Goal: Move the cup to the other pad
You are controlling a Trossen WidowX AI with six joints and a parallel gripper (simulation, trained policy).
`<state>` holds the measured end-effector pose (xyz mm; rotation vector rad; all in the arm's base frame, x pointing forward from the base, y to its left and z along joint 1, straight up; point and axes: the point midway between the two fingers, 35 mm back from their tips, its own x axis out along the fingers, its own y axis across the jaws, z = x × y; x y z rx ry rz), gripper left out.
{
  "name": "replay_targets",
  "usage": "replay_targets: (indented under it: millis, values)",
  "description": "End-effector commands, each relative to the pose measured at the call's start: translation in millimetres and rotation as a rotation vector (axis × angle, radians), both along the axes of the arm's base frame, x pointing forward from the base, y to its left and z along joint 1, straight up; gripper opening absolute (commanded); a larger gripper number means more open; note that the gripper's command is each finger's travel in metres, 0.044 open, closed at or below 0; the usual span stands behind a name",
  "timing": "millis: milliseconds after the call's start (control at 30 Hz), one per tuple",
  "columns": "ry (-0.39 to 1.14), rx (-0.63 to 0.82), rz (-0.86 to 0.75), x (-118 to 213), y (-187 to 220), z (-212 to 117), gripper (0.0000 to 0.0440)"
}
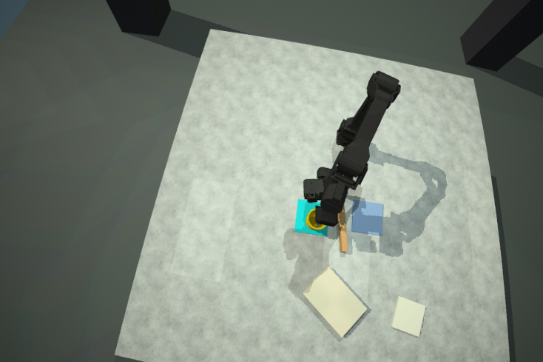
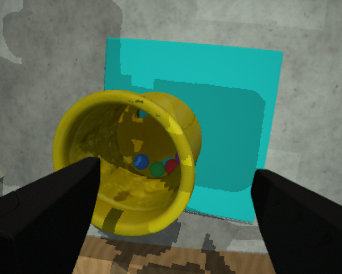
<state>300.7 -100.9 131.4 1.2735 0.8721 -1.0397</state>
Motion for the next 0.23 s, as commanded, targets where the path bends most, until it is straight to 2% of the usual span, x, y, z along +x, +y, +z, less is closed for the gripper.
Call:
replay_targets:
  millis: [0, 200]
  values:
    - [-0.022, 0.005, -0.014, -1.6, -2.5, 11.6, 0.0311]
    - [-0.055, 0.005, -0.046, -3.1, -10.2, 30.8, 0.0438]
